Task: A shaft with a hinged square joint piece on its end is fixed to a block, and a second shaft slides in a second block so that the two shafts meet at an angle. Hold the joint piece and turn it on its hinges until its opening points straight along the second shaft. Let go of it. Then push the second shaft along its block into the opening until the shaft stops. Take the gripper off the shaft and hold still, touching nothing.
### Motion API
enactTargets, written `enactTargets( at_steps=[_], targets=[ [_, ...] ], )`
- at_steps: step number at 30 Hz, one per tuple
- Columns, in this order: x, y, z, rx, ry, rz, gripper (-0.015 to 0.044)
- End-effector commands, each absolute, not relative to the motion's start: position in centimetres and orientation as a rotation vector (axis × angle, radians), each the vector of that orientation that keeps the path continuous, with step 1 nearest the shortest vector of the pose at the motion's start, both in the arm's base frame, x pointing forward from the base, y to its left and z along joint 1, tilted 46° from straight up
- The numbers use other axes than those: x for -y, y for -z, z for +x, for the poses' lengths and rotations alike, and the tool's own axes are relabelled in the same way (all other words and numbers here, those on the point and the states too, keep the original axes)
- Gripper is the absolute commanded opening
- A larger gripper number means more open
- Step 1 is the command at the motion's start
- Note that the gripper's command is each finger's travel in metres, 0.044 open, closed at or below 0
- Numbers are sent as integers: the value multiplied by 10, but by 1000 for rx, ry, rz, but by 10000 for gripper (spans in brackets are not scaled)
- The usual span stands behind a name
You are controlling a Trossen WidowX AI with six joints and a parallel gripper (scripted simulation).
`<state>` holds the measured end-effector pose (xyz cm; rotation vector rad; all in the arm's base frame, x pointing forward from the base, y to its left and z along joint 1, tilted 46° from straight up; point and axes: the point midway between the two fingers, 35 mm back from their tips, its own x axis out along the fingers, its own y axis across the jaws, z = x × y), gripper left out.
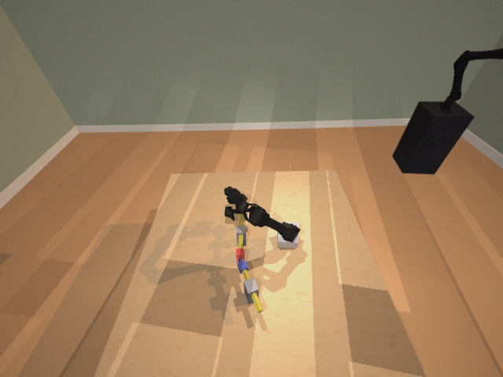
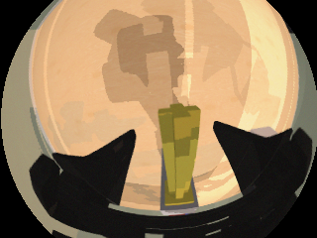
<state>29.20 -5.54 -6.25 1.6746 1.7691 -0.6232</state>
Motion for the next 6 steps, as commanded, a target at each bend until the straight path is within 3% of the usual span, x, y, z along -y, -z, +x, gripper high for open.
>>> enactTargets(
  at_steps=[1, 6],
  targets=[
    [57, 61, 292, -1771, 624, 1675, 440],
    [76, 42, 292, -1770, 621, 1678, 440]
  ],
)
